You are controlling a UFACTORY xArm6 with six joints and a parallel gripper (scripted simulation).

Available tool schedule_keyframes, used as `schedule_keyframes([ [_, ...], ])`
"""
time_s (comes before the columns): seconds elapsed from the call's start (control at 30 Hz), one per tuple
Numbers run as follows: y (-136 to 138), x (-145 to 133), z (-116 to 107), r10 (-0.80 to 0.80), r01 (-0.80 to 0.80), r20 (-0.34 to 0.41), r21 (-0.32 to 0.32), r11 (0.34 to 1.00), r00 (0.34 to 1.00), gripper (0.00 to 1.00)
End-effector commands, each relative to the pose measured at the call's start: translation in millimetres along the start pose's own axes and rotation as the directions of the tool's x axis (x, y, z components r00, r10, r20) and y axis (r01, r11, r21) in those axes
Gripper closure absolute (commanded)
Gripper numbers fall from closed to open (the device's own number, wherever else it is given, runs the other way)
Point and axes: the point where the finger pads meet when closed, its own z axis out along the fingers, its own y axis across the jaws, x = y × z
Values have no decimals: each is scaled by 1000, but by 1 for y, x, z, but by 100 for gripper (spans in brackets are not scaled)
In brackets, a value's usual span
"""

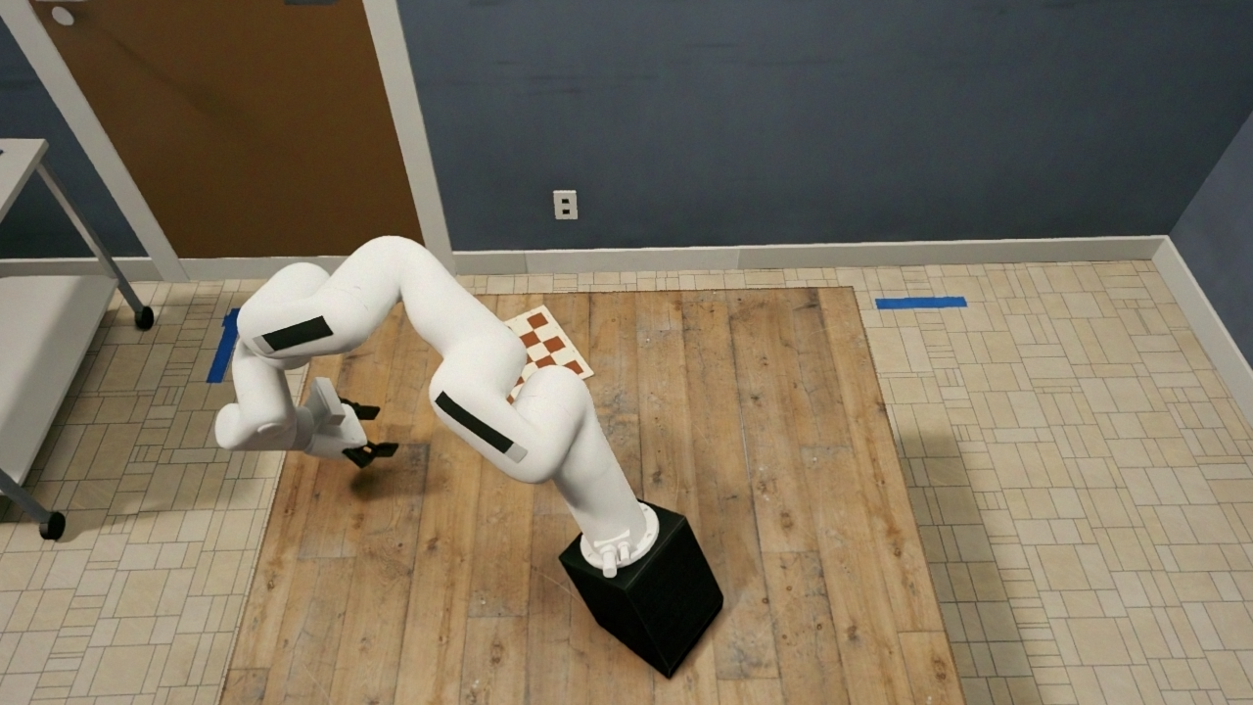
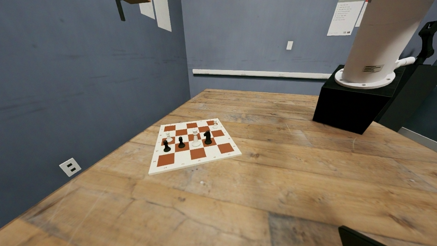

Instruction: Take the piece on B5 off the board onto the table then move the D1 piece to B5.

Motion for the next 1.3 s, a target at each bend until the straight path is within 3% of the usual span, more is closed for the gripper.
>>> schedule_keyframes([
  [0.0, -1, 4, -5, 2, -2, 3, 2, 1000, 1000, 0],
  [0.2, -2, 18, -17, 2, -2, 3, 2, 1000, 1000, 0],
  [0.53, -3, 64, -55, 2, -2, 3, 2, 1000, 1000, 0],
  [0.87, -2, 66, -54, 7, -6, 8, -13, 1000, 1000, 0],
  [0.97, 3, 72, -37, 30, -26, 33, -95, 995, 999, 0],
  [1.1, 18, 88, 8, 144, -104, 106, -318, 942, 984, 0],
  [1.17, 18, 88, 8, 153, -108, 110, -333, 937, 982, 0],
  [1.2, 22, 94, 20, 211, -141, 132, -406, 903, 969, 0],
  [1.23, 22, 94, 20, 211, -141, 132, -406, 903, 969, 0],
  [1.27, 25, 100, 32, 277, -178, 149, -473, 863, 949, 0],
])
